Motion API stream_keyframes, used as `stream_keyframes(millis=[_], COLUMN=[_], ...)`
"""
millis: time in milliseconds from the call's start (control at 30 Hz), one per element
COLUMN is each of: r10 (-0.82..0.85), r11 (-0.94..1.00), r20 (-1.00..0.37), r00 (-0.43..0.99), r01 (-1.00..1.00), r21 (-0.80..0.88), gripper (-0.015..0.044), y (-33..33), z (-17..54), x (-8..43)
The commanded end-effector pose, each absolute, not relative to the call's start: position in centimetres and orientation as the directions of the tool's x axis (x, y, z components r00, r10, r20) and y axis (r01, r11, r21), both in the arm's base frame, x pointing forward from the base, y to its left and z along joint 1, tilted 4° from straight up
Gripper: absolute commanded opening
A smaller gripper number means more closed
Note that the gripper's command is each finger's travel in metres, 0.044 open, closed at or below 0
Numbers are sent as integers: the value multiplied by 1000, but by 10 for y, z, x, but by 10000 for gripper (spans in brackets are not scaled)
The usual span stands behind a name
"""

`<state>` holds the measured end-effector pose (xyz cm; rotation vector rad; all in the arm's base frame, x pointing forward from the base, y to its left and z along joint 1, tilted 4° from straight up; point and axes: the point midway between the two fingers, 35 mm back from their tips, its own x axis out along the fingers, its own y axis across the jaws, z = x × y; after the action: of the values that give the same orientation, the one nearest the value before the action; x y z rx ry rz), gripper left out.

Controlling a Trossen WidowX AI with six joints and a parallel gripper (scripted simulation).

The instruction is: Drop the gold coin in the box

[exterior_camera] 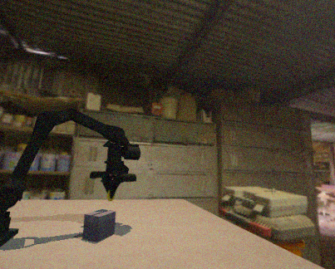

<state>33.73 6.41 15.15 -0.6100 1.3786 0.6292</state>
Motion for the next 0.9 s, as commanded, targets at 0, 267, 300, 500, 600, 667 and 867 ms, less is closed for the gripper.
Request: stream_keyframes(millis=[0, 267, 300, 500, 600, 667, 867], r10=[48, 46, 46, 44, 43, 43, 42], r11=[703, 703, 703, 703, 703, 703, 703], r20=[-994, -994, -994, -995, -995, -995, -995], r00=[96, 95, 95, 95, 94, 94, 94], r01=[-710, -710, -710, -710, -710, -710, -710], r21=[-35, -36, -36, -36, -37, -37, -37], gripper=[0, 0, 0, 0, 0, 0, 0], y=[58, 38, 36, 21, 14, 9, -5], z=[154, 153, 152, 151, 151, 150, 149], x=[336, 330, 330, 324, 321, 319, 313])
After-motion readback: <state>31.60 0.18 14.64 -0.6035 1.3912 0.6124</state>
